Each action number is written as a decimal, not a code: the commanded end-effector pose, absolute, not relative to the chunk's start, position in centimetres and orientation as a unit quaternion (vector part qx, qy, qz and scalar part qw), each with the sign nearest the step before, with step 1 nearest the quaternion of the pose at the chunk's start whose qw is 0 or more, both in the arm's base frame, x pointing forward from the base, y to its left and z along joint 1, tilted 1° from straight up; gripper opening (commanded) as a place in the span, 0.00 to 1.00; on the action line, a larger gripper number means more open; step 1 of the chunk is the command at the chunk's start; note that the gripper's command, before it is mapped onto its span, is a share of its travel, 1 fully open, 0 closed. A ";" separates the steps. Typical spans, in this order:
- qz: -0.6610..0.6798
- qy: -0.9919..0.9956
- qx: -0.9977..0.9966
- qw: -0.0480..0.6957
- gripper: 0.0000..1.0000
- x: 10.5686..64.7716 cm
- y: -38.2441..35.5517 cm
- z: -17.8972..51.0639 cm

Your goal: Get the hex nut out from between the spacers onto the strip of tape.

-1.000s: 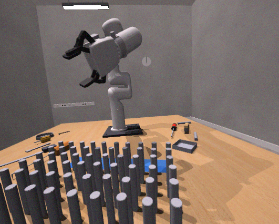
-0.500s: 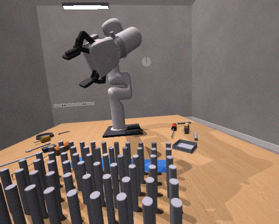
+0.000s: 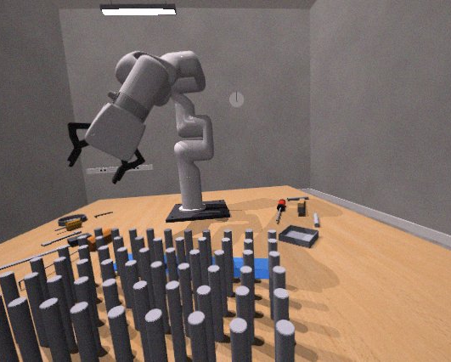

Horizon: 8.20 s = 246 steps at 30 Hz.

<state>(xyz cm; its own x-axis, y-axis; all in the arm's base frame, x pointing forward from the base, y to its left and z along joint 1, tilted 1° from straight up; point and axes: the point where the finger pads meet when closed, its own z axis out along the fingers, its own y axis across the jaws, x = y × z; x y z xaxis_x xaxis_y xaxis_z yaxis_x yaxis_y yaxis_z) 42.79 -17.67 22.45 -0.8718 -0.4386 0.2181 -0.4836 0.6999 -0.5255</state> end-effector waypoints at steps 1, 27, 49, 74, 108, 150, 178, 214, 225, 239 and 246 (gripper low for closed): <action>0.203 -0.966 0.157 0.044 1.00 38.5 -21.8 19.0; 0.006 -0.988 -0.155 0.005 1.00 28.5 -27.2 13.1; 0.006 -0.988 -0.155 0.006 0.65 28.5 -27.2 10.0; 0.006 -0.988 -0.155 0.006 0.65 28.5 -27.2 6.8; 0.006 -0.988 -0.155 0.006 0.65 28.4 -27.3 2.5; 0.006 -0.988 -0.155 0.006 0.00 28.4 -27.3 0.9; 0.006 -0.988 -0.155 0.006 0.00 28.4 -27.3 1.1; 0.006 -0.988 -0.155 0.006 0.00 28.5 -27.2 12.3; 0.006 -0.988 -0.155 0.006 0.00 28.6 -27.2 15.0; 0.006 -0.988 -0.155 0.006 0.00 28.6 -27.1 15.9; 0.006 -0.988 -0.154 0.006 0.00 28.7 -25.8 15.9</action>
